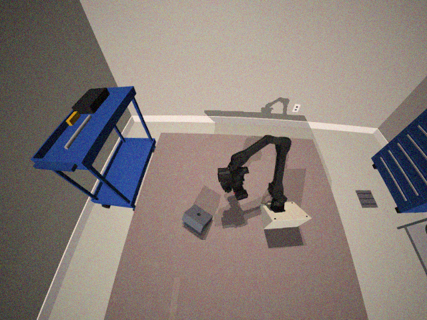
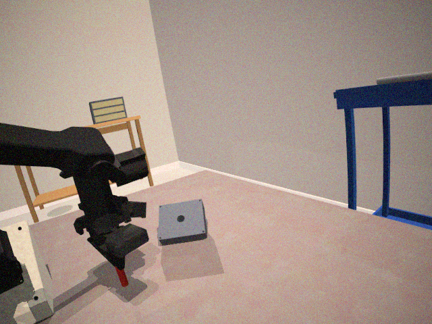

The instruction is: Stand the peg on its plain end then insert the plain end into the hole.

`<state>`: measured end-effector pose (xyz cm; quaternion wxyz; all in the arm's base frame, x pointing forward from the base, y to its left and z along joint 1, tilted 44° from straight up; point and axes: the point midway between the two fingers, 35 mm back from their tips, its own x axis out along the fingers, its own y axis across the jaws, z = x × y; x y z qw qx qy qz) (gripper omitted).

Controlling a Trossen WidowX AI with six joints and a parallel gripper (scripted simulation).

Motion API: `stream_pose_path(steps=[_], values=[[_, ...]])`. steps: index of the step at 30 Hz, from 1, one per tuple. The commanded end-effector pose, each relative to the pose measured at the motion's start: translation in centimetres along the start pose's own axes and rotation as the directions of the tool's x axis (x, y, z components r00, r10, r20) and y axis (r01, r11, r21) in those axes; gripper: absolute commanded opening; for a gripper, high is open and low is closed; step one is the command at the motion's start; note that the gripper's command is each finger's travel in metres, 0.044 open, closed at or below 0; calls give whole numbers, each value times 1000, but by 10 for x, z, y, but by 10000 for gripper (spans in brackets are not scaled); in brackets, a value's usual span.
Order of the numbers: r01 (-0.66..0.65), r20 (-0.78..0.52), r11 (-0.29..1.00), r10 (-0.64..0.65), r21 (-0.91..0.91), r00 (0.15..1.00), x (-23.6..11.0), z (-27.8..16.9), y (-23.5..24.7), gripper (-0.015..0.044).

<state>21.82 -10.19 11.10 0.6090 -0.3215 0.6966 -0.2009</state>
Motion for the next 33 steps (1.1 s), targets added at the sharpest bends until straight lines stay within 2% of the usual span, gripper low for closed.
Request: stream_pose_path(steps=[1, 9, 33], values=[[-3, 1, 1000, 3, 3, 1000, -15, 1, 1, 0], [4, -2, 1000, -4, 2, 1000, -40, 1, 0, 0], [-120, 101, 987, 130, -104, 986, -45, 43, 10, 0]])
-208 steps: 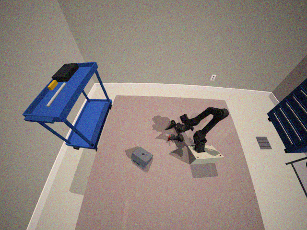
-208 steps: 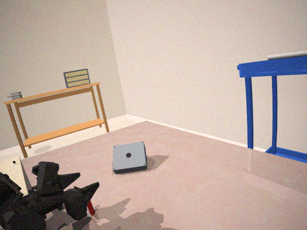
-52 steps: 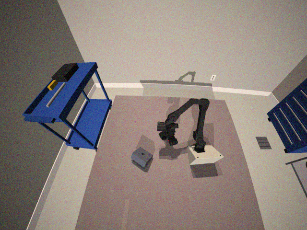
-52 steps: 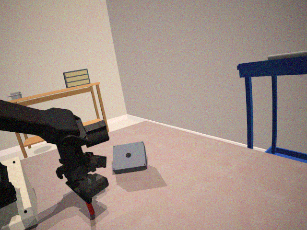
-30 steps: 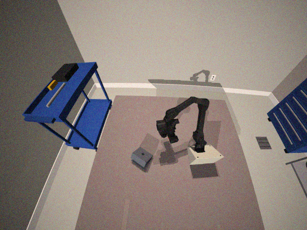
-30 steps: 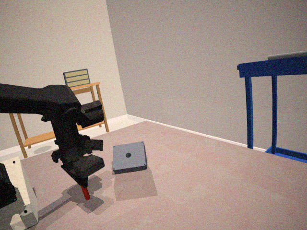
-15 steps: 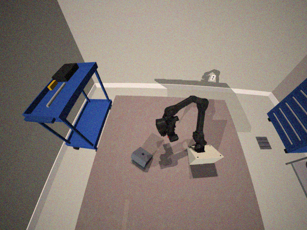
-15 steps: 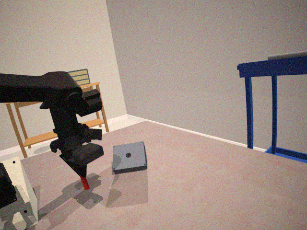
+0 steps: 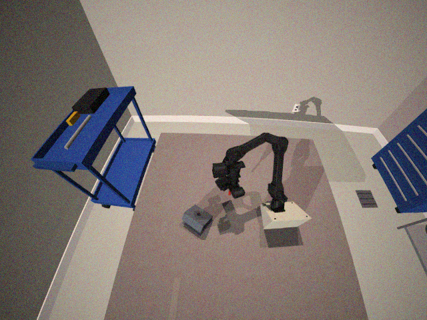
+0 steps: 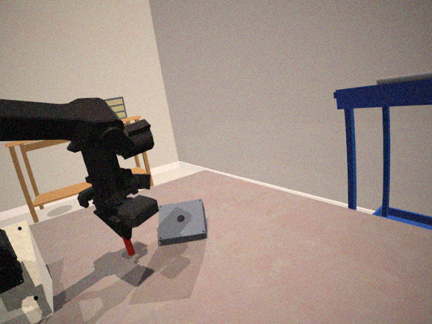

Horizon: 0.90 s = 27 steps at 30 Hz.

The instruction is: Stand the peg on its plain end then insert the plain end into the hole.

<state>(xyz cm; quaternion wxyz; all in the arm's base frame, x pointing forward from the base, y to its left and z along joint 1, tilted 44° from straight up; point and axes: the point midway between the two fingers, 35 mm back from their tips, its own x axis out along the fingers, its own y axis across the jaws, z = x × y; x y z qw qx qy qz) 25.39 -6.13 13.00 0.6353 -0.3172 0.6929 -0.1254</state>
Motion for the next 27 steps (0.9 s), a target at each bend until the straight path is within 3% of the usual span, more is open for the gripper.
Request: stream_pose_path(steps=[1, 27], values=[[-24, 25, 999, 25, -22, 999, -1, 9, 1, 0], [-115, 196, 978, 149, -173, 969, -7, 64, 3, 0]])
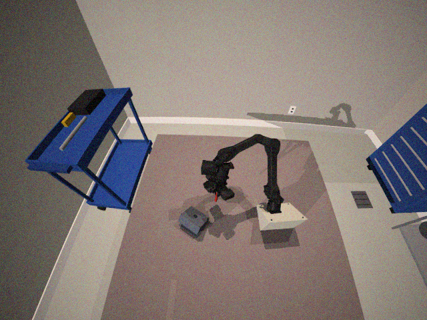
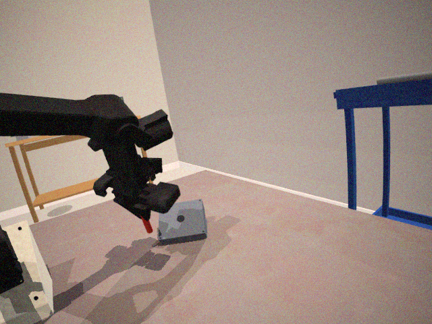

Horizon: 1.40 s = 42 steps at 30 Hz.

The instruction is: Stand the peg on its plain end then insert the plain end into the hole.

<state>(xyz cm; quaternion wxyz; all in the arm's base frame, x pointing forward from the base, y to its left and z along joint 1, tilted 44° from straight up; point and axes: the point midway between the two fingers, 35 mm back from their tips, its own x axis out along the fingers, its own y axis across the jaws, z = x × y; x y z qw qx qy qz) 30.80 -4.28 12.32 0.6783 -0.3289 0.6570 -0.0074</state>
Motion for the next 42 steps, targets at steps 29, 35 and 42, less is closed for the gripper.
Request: stream_pose_path(steps=[29, 35, 42], values=[[-33, 236, 981, 78, -190, 969, -1, 66, -14, 0], [-32, 243, 980, 80, -196, 967, 9, 72, -13, 0], [-29, 253, 979, 81, -203, 964, 23, 79, -13, 0]])
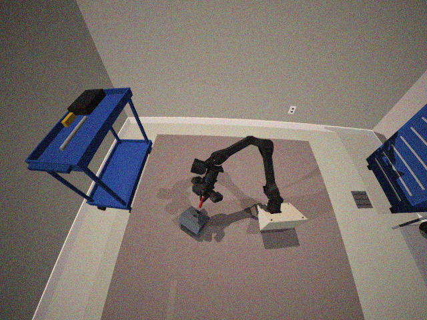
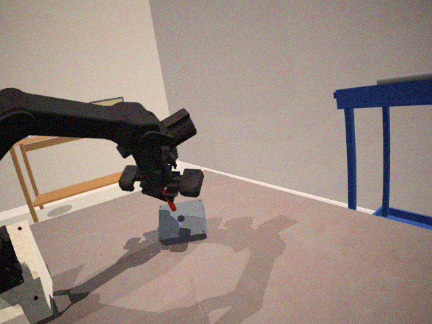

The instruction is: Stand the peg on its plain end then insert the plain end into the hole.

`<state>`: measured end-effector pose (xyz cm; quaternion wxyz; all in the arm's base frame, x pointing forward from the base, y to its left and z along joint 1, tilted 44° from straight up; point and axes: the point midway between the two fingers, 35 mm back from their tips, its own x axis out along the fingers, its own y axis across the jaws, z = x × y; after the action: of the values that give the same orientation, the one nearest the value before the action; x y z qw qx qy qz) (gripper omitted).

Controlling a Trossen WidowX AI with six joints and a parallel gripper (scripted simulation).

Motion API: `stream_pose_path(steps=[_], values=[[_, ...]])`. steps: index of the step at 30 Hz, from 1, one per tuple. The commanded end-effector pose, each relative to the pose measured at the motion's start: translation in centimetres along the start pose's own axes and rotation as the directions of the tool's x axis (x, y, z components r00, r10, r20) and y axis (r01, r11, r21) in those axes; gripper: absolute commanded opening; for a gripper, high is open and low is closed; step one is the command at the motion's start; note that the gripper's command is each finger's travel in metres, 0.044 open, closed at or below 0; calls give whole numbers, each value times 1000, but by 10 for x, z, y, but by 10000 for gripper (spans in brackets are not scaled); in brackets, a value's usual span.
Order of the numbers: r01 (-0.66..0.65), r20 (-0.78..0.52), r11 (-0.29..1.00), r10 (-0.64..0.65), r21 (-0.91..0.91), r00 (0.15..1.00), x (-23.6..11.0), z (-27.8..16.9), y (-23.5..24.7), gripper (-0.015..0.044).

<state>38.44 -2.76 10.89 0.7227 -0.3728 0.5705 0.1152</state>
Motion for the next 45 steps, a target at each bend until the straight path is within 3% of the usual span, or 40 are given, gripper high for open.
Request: stream_pose_path(steps=[1, 37, 45], values=[[-4, 7, 1000, 4, -10, 1000, 9, 2, 0, 0], [-3, 28, 1000, 3, -13, 1000, 59, 6, -2, 0], [1, 25, 1000, 0, -7, 1000, 54, 5, -2, 0]])
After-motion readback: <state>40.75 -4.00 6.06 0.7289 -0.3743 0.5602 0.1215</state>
